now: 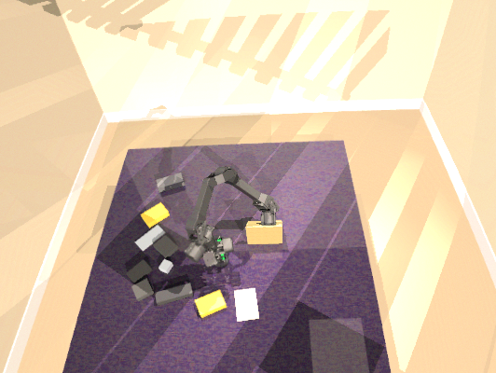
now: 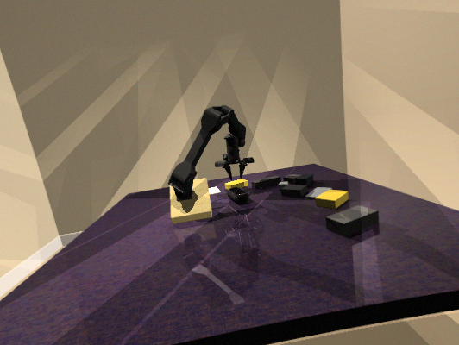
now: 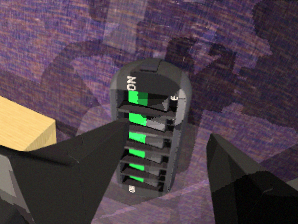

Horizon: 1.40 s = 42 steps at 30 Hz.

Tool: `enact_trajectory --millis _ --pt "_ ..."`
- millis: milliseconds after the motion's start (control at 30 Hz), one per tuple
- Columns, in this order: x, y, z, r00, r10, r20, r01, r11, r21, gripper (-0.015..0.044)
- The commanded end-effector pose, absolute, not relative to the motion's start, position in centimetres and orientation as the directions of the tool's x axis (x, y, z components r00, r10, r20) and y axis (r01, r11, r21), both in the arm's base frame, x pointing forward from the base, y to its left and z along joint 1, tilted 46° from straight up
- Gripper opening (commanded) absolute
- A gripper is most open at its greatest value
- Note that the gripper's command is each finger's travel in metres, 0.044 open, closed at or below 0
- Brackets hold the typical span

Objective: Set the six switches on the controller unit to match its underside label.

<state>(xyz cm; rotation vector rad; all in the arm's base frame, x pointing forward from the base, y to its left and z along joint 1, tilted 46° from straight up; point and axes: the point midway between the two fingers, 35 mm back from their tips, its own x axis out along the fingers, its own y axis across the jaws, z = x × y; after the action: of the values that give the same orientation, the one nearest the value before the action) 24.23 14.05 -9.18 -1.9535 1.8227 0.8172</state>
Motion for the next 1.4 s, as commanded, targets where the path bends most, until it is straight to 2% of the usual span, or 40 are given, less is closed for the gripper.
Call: enact_trajectory --millis 0,167,1367 --pt "21.9 13.7 -8.7 0.086 -0.809 -0.582 -0.971 -0.2 0.135 0.0315" --pt "21.9 13.5 -8.9 0.086 -0.808 -0.582 -0.971 -0.2 0.135 0.044" --pt "22.2 9.5 -13.0 0.085 -0.81 -0.58 -0.971 -0.199 0.135 0.044"
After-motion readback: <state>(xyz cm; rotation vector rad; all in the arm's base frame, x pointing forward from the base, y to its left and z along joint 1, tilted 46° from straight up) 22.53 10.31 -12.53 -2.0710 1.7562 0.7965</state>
